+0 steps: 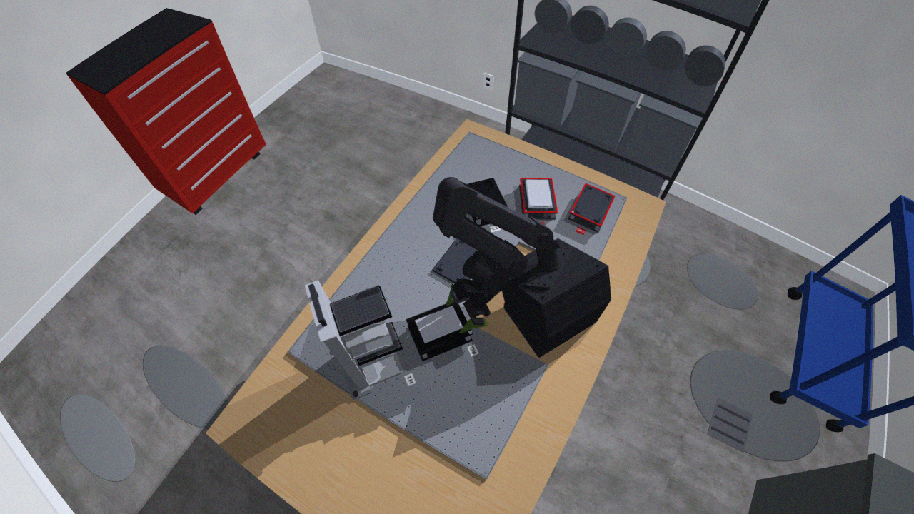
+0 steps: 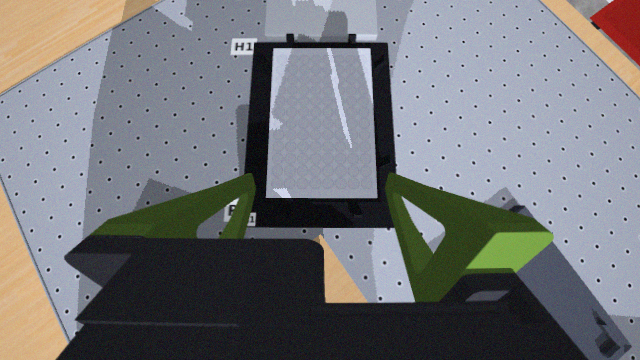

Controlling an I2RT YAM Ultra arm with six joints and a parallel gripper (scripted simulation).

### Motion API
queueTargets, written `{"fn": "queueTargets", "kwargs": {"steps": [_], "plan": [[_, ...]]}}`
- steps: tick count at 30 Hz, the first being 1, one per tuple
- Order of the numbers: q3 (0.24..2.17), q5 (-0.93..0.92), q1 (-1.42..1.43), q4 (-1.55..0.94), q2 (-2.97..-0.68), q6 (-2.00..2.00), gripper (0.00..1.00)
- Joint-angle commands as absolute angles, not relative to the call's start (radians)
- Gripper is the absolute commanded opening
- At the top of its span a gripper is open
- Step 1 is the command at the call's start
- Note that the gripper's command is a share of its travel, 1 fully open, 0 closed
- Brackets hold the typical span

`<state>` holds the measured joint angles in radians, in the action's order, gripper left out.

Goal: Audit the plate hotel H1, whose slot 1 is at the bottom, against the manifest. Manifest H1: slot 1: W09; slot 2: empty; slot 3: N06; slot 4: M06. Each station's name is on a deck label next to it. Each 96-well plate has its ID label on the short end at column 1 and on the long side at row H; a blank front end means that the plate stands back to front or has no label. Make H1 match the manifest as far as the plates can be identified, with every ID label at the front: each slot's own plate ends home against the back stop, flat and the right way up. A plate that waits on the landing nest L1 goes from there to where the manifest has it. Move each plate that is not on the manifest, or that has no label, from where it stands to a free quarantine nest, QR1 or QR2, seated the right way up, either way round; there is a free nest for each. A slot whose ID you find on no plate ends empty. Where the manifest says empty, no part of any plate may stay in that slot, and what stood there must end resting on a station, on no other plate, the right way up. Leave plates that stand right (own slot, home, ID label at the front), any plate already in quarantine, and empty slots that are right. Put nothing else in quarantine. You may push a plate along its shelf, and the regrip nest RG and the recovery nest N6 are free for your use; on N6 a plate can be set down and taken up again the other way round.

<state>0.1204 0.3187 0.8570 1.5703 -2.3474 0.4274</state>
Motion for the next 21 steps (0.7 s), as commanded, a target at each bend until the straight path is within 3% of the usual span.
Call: {"fn": "queueTargets", "kwargs": {"steps": [1,21], "plan": [[0.084,0.337,0.885,1.561,-2.3,0.412,1.0],[0.041,0.413,0.981,1.329,-2.029,0.355,1.0]]}}
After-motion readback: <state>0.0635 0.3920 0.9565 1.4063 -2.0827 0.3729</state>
